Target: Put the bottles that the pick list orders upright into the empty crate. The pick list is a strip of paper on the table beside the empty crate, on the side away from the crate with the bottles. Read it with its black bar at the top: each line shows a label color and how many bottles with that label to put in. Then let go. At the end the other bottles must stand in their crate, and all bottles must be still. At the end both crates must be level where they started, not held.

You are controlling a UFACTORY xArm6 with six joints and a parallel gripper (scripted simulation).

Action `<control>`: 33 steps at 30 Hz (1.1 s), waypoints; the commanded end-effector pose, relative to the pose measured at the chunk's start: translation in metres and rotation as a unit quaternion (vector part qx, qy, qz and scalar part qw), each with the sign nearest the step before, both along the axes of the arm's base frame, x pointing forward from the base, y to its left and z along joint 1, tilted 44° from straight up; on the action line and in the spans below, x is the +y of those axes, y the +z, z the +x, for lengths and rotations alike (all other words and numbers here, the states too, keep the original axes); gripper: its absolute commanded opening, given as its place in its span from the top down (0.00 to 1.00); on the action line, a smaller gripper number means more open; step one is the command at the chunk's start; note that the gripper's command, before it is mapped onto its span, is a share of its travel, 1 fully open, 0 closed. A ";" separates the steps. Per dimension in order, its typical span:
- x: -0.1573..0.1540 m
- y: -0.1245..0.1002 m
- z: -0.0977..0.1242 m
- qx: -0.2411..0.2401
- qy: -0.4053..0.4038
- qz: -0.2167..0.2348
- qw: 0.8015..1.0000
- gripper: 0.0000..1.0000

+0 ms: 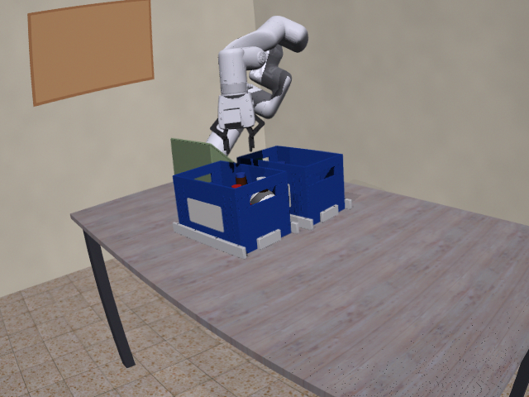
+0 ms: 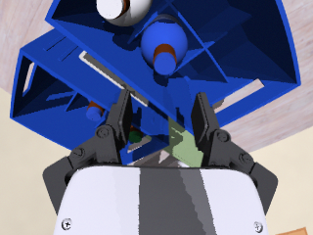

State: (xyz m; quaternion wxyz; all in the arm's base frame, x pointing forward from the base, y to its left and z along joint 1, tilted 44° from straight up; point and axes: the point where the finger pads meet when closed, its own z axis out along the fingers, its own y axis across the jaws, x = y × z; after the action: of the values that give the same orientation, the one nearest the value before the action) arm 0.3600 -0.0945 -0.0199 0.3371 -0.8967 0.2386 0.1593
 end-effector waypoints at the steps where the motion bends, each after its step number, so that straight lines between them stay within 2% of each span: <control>1: -0.007 -0.005 0.003 -0.001 0.000 0.000 1.000 0.35; 10: -0.007 -0.005 0.003 -0.001 0.000 0.000 1.000 0.35; 33: 0.012 -0.025 0.000 -0.001 0.000 0.000 1.000 0.35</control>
State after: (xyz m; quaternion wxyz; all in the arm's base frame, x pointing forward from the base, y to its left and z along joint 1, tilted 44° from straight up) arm 0.3588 -0.0843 -0.0430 0.3376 -0.8965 0.2380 0.1601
